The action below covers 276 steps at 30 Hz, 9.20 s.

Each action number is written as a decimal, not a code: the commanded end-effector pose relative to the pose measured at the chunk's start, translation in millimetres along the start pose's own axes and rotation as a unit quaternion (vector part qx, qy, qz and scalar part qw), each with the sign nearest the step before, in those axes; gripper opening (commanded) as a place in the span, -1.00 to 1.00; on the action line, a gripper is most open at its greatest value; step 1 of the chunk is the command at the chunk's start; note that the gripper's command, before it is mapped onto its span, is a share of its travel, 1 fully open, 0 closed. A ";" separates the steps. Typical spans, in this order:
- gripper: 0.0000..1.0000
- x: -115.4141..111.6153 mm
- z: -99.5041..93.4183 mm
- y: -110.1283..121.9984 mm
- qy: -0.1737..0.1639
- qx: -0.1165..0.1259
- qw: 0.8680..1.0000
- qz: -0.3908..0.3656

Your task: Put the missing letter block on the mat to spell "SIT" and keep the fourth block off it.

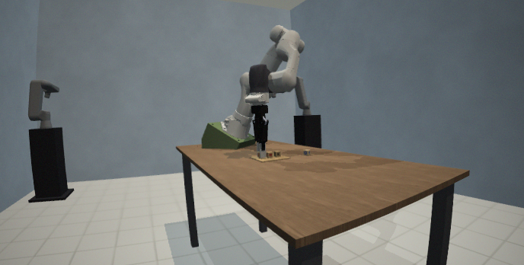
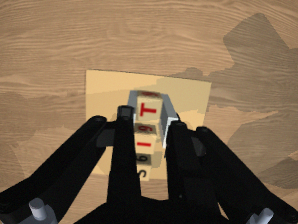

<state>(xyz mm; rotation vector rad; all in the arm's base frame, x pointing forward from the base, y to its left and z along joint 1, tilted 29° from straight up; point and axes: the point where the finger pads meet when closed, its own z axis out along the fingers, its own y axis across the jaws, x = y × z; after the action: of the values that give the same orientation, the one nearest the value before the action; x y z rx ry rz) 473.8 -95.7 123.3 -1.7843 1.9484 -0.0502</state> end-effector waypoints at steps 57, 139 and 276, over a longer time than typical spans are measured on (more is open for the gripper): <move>-0.74 -0.8 4.3 0.1 0.000 0.000 1.000 -0.003; 1.00 -0.9 -85.7 0.1 0.000 0.000 1.000 -0.003; 1.00 -0.9 -157.6 0.1 0.000 0.000 1.000 -0.003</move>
<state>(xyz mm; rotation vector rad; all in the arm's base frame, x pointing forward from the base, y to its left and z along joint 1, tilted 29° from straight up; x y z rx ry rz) 414.7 -140.3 260.5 -1.7937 1.9391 -0.0509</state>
